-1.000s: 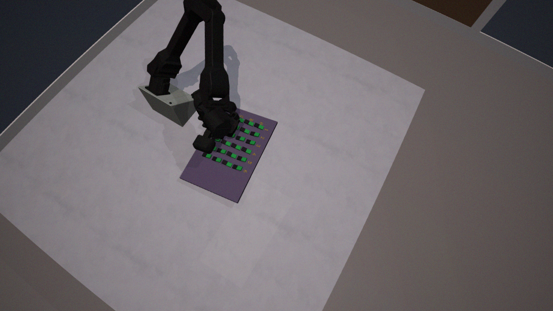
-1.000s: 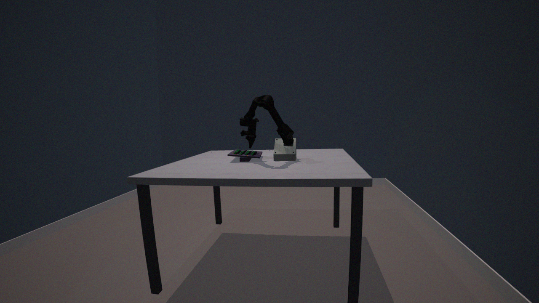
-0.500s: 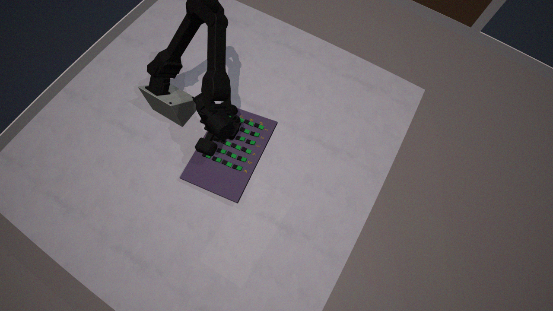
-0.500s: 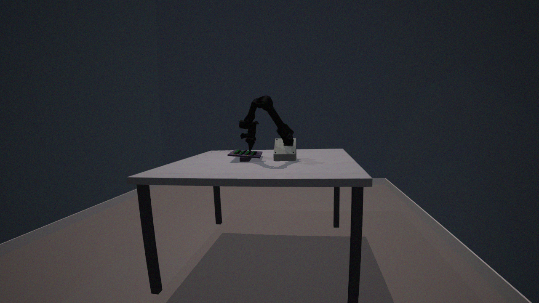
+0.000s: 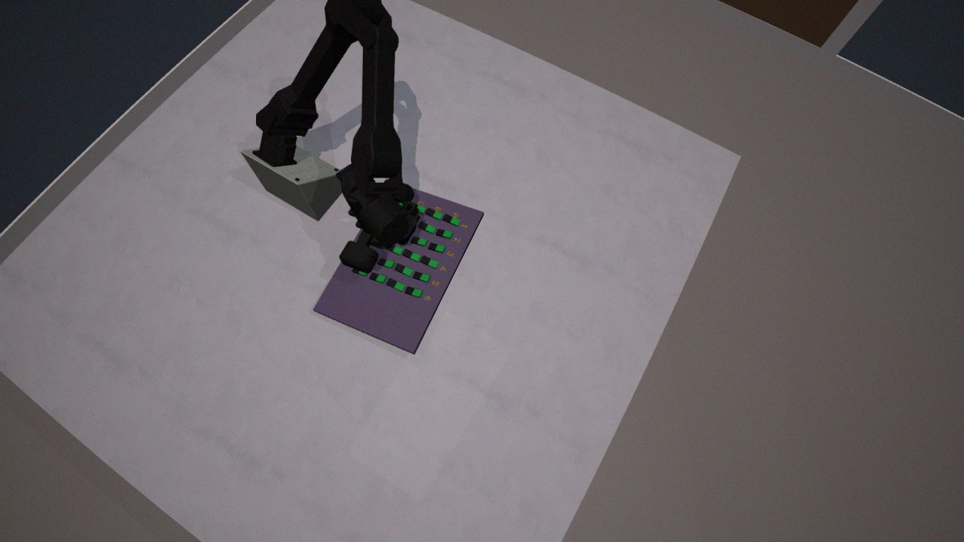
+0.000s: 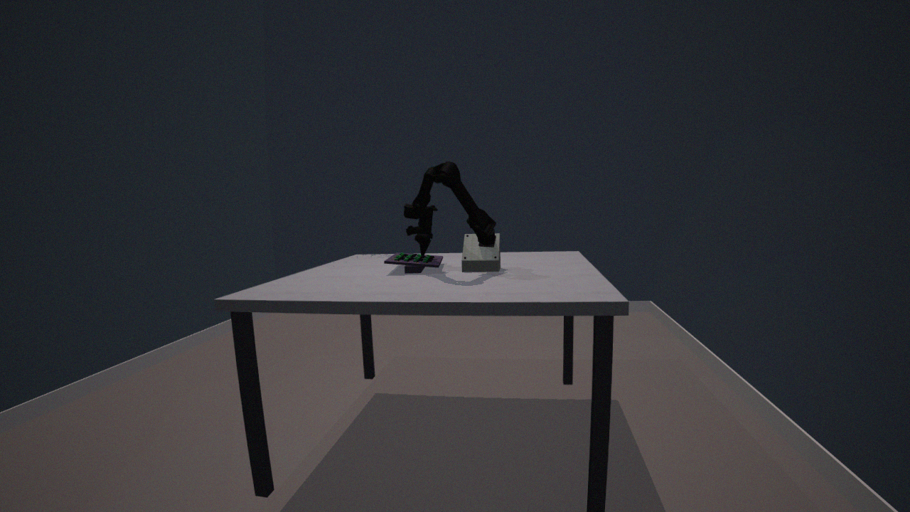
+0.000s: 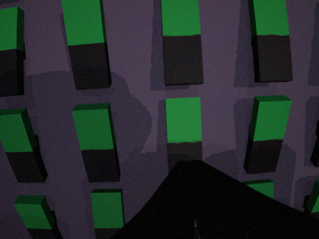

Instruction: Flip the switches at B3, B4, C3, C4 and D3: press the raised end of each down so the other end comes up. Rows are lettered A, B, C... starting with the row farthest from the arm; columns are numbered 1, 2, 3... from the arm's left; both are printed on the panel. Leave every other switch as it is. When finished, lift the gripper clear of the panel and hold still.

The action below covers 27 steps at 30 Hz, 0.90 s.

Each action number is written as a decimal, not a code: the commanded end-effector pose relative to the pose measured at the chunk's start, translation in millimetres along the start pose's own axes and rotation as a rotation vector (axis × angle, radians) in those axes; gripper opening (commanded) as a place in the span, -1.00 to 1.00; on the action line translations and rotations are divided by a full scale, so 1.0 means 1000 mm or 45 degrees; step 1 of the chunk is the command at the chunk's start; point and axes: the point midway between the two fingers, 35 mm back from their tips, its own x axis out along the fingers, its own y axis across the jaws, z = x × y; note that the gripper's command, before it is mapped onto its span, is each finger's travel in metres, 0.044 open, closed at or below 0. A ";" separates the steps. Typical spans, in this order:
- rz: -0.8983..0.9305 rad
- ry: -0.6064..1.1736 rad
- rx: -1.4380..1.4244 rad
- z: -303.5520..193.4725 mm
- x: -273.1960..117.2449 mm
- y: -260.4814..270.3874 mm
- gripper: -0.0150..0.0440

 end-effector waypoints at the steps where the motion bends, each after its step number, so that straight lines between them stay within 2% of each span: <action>1: 0.007 -0.003 0.005 0.000 0.001 0.001 -0.49; 27: 0.007 -0.003 0.005 0.000 0.004 0.001 -0.49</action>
